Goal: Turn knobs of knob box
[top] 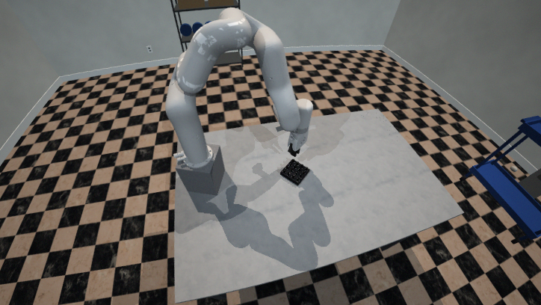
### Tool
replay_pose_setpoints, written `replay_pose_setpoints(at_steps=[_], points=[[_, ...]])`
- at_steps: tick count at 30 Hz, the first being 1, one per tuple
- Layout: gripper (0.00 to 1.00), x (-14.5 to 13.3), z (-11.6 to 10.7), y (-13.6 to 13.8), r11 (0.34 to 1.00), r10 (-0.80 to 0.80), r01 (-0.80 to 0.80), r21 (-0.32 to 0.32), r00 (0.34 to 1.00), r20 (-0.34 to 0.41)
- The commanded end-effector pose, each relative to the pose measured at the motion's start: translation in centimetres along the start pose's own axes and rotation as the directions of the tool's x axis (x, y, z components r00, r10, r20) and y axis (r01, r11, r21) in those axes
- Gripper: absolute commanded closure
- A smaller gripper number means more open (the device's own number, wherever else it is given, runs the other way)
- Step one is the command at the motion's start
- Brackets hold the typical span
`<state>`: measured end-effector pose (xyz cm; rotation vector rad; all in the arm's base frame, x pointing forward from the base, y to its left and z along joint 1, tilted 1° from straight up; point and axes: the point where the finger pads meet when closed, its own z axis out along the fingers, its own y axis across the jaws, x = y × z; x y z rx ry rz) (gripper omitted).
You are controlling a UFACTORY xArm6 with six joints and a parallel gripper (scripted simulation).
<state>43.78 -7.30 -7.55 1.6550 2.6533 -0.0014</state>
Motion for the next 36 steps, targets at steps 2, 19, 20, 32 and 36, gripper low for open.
replay_pose_setpoints(at_steps=[2,19,20,32,36], points=[[0.81,-0.1,-0.1,0.1,1.000,0.000,0.000,-0.003,1.000,0.002],[0.81,-0.1,0.5,0.1,1.000,0.000,0.000,-0.004,1.000,0.001],[0.81,-0.1,0.6,0.1,1.000,0.000,0.000,-0.004,1.000,0.001],[0.81,-0.1,1.8,0.1,1.000,0.000,0.000,-0.004,1.000,0.001],[0.81,-0.1,2.3,0.1,1.000,0.000,0.000,-0.004,1.000,0.001]])
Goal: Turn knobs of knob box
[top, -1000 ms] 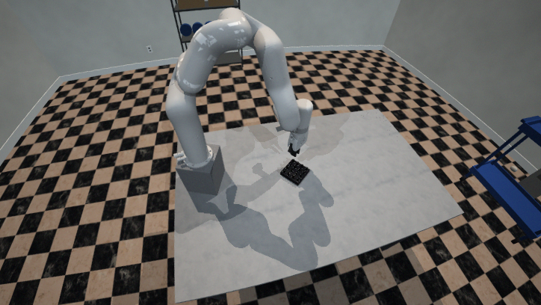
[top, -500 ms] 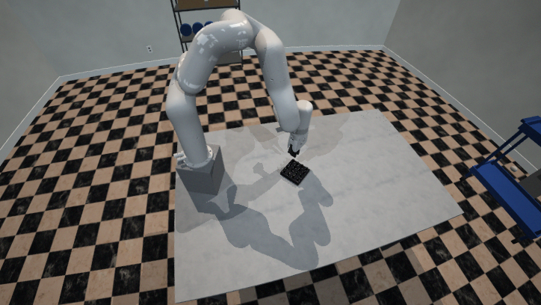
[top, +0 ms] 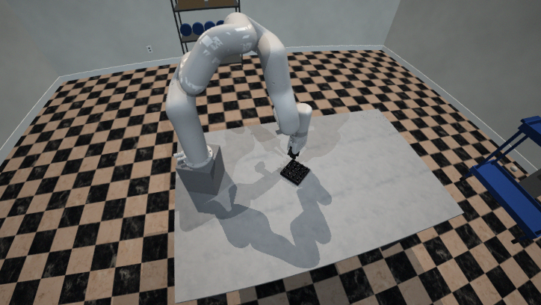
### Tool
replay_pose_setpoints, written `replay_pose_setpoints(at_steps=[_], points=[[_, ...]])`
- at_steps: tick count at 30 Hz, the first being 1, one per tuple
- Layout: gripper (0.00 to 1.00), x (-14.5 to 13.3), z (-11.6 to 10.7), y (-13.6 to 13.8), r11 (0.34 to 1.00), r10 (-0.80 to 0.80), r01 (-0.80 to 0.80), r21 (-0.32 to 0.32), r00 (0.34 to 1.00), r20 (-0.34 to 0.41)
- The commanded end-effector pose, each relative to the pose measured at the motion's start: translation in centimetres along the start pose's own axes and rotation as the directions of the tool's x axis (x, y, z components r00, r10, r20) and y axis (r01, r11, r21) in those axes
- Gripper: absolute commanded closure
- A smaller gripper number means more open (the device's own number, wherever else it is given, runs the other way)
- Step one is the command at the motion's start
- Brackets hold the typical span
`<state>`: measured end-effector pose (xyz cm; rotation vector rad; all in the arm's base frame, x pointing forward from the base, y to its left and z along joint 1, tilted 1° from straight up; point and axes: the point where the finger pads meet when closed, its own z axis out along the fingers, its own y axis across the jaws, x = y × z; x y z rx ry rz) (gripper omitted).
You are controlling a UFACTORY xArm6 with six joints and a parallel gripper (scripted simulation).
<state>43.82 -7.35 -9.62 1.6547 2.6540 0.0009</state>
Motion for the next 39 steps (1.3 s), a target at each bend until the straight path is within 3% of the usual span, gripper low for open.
replay_pose_setpoints(at_steps=[1,19,39], points=[[0.81,-0.1,0.4,0.1,1.000,0.000,0.000,-0.003,1.000,0.002],[0.81,-0.1,2.0,0.1,1.000,0.000,0.000,-0.003,1.000,0.002],[0.81,-0.1,2.2,0.1,1.000,0.000,0.000,-0.003,1.000,0.002]])
